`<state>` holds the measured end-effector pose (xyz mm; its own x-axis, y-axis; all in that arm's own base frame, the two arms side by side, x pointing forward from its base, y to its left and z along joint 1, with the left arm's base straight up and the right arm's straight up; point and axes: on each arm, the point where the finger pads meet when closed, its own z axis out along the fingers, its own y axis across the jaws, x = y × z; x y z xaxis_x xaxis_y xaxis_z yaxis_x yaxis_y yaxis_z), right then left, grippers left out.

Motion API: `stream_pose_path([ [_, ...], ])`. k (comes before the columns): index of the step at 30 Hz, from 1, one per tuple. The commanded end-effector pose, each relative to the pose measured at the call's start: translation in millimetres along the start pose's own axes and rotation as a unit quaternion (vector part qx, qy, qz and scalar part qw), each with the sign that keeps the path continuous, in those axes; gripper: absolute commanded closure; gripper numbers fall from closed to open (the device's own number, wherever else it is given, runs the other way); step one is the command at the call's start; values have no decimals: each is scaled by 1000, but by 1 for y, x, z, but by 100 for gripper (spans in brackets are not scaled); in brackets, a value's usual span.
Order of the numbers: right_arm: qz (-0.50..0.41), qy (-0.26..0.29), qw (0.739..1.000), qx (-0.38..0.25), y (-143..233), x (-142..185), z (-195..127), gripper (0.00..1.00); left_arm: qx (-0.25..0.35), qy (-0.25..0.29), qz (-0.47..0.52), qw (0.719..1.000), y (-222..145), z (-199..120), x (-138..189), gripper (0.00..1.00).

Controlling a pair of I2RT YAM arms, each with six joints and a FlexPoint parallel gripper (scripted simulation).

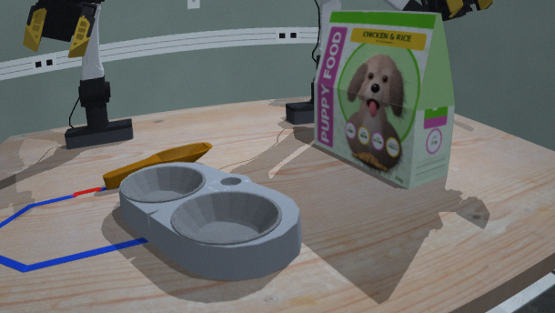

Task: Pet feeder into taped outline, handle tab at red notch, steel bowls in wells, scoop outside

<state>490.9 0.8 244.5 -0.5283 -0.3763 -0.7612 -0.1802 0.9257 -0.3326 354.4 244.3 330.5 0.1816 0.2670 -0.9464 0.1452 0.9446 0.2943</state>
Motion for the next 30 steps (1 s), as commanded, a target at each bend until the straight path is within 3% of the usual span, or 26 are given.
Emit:
stream_pose_path([
  [1,-88,66,988,-108,51,36,6,47,1,-17,11,1000,-16,23,-36,0],
  [5,-120,94,978,-144,67,54,5,47,6,-20,4,1000,-25,32,-42,0],
  [8,-187,145,947,-215,97,90,1,47,22,-28,-11,999,-51,54,-58,0],
  [13,-281,196,896,-283,123,132,-6,47,46,-36,-32,998,-92,80,-81,0],
  [19,-413,228,807,-356,146,175,-11,47,81,-37,-70,994,-160,104,-110,0],
  [21,-413,228,807,-356,146,175,-11,47,81,-37,-70,994,-160,104,-110,0],
  [27,-515,226,721,-404,162,204,-8,47,138,-19,-114,984,-257,107,-125,0],
  [30,-547,219,695,-413,169,211,-2,47,176,-11,-130,976,-311,97,-137,0],
])
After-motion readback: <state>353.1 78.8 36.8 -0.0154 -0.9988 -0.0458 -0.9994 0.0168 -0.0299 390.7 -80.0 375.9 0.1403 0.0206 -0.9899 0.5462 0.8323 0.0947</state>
